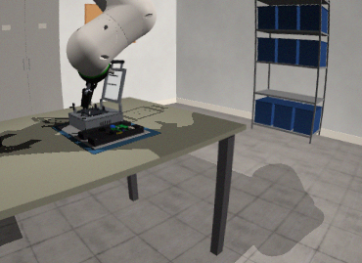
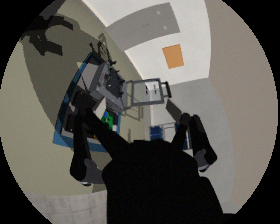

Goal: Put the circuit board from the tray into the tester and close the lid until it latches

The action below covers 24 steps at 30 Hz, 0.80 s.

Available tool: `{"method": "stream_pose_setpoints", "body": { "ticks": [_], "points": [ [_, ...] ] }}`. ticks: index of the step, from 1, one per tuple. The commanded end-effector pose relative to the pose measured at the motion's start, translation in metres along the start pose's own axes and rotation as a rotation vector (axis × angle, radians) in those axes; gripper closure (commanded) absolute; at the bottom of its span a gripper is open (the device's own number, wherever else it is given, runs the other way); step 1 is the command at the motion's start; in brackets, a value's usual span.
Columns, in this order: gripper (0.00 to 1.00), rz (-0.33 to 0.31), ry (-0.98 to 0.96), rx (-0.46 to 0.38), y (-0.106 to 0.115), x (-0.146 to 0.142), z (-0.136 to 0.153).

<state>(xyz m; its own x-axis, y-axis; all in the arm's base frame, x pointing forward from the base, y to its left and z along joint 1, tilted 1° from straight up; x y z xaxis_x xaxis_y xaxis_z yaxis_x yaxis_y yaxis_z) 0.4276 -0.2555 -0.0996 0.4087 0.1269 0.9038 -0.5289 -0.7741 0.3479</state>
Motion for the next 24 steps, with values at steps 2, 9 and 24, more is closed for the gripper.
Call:
{"method": "stream_pose_setpoints", "body": {
  "ticks": [2,9,24],
  "points": [
    [0.00,-0.141,-0.120,0.070,-0.011,0.000,-0.011],
    [0.00,-0.283,-0.218,0.101,-0.016,0.001,-0.019],
    [0.00,-0.684,-0.429,0.031,-0.017,0.021,-0.022]
  ]
}}
Point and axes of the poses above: the point where the finger pads meet when closed, its own y axis back along the fingers, its own x axis across the jaws, z = x × y, the point moved 4 cm from there along y, back along the fingers, and after that the axes turned 10 degrees about y, right-handed, at the moved point
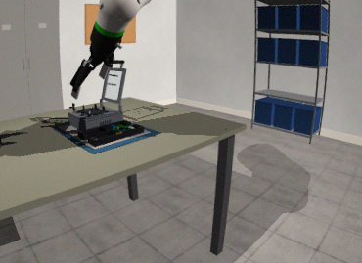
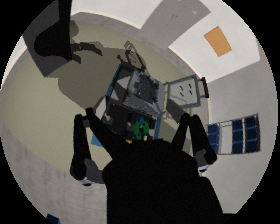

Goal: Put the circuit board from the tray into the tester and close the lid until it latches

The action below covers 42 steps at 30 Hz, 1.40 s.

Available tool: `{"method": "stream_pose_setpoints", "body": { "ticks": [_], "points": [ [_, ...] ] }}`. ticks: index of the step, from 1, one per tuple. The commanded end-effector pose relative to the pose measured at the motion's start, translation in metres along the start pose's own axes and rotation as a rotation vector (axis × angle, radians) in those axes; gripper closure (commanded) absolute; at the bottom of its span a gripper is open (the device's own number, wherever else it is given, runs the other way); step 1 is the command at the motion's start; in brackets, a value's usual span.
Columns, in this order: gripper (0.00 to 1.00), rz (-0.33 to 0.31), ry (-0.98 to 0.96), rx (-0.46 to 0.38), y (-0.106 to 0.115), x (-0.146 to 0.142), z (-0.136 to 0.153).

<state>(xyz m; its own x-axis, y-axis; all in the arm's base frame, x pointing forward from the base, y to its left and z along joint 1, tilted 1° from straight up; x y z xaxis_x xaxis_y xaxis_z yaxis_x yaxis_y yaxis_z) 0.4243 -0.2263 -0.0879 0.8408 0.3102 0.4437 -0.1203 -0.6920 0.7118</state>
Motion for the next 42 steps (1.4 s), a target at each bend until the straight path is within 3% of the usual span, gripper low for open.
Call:
{"method": "stream_pose_setpoints", "body": {
  "ticks": [1,2,4,6,7,9,10,12,13,16,18,20,23,31,42],
  "points": [
    [0.00,-0.132,-0.087,-0.049,0.005,0.008,-0.002],
    [0.00,-0.132,-0.087,-0.049,0.005,0.008,-0.002],
    [0.00,-0.193,-0.128,-0.092,0.011,0.015,-0.002],
    [0.00,-0.194,-0.129,-0.093,0.011,0.015,-0.002],
    [0.00,-0.248,-0.168,-0.144,0.018,0.023,-0.002],
    [0.00,-0.248,-0.168,-0.144,0.018,0.023,-0.002],
    [0.00,-0.293,-0.202,-0.199,0.025,0.033,-0.002],
    [0.00,-0.293,-0.202,-0.199,0.025,0.033,-0.002],
    [0.00,-0.329,-0.232,-0.256,0.032,0.044,-0.002],
    [0.00,-0.329,-0.232,-0.256,0.032,0.044,-0.002],
    [0.00,-0.373,-0.278,-0.364,0.045,0.067,-0.003],
    [0.00,-0.375,-0.280,-0.370,0.046,0.069,-0.003],
    [0.00,-0.394,-0.313,-0.474,0.058,0.094,-0.005],
    [0.00,-0.385,-0.349,-0.625,0.075,0.137,-0.011],
    [0.00,-0.363,-0.363,-0.704,0.084,0.163,-0.017]
  ]
}}
Point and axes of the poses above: the point where the finger pads meet when closed, its own y axis back along the fingers, its own x axis across the jaws, z = x × y, the point moved 4 cm from there along y, back along the fingers, and after that the axes turned 10 degrees about y, right-handed, at the moved point
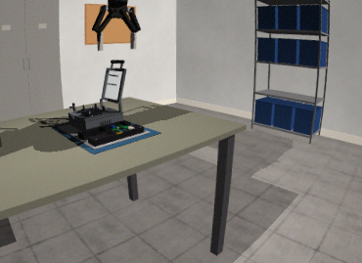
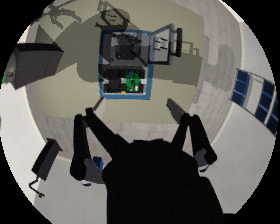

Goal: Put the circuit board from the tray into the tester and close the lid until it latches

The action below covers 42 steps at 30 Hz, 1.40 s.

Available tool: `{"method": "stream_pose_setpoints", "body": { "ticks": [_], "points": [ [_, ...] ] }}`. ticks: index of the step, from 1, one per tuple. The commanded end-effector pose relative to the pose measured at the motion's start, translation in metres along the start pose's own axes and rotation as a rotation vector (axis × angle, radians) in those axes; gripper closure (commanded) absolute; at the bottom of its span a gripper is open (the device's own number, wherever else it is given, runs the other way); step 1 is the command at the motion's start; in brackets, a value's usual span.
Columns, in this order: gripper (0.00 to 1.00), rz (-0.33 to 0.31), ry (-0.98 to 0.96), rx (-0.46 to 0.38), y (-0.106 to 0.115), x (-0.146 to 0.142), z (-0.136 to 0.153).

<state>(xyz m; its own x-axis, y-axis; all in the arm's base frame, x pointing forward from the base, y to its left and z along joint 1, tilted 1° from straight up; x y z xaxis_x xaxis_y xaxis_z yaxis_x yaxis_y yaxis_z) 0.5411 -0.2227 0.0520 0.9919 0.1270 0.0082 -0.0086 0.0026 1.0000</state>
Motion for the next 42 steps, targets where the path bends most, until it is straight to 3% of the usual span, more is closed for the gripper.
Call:
{"method": "stream_pose_setpoints", "body": {
  "ticks": [1,2,42],
  "points": [
    [0.00,0.000,-0.003,-0.008,0.0014,0.0012,-0.0002],
    [0.42,0.000,-0.003,-0.008,0.0014,0.0012,-0.0002],
    [0.42,0.000,0.010,-0.007,0.0014,0.0012,-0.0002]
  ]
}}
Point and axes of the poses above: the point where the finger pads meet when closed, its own y axis back along the fingers, its own x axis across the jaws, z = x × y, the point moved 4 cm from there along y, back along the fingers, and after that the axes turned 10 degrees about y, right-handed, at the moved point
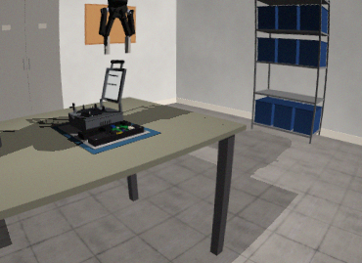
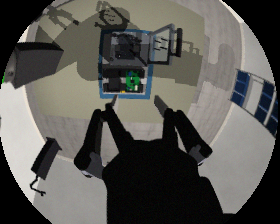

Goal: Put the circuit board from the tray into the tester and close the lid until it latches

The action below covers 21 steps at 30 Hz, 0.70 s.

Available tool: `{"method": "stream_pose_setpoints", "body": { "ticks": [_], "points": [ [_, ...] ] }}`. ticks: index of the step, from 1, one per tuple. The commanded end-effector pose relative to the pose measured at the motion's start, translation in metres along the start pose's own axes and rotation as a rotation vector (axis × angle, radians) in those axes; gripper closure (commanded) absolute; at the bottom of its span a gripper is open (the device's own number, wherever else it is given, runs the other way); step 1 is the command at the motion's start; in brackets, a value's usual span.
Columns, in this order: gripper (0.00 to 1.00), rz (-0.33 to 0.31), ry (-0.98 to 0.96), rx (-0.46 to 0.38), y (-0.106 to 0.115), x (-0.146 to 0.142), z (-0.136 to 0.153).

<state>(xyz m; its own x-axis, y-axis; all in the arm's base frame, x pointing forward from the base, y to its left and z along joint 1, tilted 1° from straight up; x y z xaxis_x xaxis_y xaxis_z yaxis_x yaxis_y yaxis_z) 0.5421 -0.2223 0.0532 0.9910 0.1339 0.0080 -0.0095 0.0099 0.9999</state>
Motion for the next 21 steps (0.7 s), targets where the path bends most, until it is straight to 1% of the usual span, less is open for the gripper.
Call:
{"method": "stream_pose_setpoints", "body": {
  "ticks": [1,7,15,17,21],
  "points": [
    [0.42,0.000,0.012,0.000,0.0002,0.0001,0.0001],
    [0.42,0.001,0.133,0.001,0.0002,0.0001,0.0001],
    [0.42,0.001,0.414,0.002,0.0002,0.0001,0.0002],
    [0.42,0.001,0.414,0.002,0.0002,0.0001,0.0002],
    [0.42,0.001,0.585,0.002,0.0002,0.0001,0.0002]
  ]
}}
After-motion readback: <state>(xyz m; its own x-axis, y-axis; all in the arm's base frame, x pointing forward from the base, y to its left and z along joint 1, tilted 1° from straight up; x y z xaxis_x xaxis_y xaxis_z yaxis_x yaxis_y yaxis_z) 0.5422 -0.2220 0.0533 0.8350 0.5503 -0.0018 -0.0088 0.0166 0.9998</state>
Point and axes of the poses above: the point where the finger pads meet when closed, its own y axis back along the fingers, its own x axis across the jaws, z = x × y, the point moved 4 cm from there along y, back along the fingers, and after that the axes turned 10 degrees about y, right-handed, at the moved point
